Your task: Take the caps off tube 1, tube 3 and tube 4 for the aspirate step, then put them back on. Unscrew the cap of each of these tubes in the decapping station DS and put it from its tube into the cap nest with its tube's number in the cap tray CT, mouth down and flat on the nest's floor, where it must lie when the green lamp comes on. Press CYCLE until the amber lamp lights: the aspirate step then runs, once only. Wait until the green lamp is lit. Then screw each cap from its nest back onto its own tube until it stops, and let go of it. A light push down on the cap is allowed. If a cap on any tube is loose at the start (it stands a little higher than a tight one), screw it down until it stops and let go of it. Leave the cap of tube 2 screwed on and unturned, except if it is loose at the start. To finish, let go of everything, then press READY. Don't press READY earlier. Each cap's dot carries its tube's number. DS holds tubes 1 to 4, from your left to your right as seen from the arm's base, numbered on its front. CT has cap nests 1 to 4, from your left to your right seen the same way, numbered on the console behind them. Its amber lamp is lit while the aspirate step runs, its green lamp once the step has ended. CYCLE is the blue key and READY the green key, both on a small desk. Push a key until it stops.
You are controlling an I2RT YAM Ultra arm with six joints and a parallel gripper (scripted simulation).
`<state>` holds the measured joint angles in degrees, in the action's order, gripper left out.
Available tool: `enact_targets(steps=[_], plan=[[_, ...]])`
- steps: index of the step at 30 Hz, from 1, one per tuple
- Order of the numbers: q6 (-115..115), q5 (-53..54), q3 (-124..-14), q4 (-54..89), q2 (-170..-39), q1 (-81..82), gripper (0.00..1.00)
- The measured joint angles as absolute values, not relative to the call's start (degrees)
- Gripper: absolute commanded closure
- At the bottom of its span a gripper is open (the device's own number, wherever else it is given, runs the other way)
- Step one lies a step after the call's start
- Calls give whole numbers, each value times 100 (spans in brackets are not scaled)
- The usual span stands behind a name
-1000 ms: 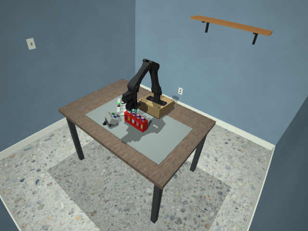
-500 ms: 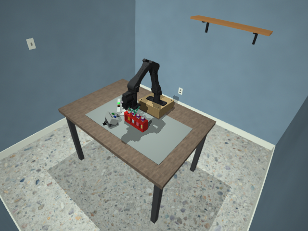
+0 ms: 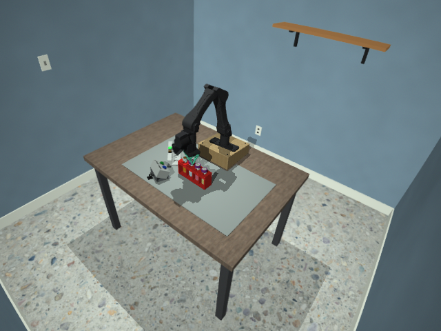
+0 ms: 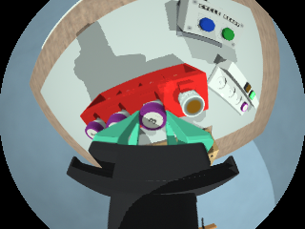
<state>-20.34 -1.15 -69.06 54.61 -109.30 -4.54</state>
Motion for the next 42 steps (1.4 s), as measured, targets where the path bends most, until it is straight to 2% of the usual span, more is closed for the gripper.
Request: enact_targets(steps=[15, 42], plan=[[-2134, -117, -6906, 5457, -10934, -458, 51], [2067, -126, -6906, 5487, -10943, -458, 51]])
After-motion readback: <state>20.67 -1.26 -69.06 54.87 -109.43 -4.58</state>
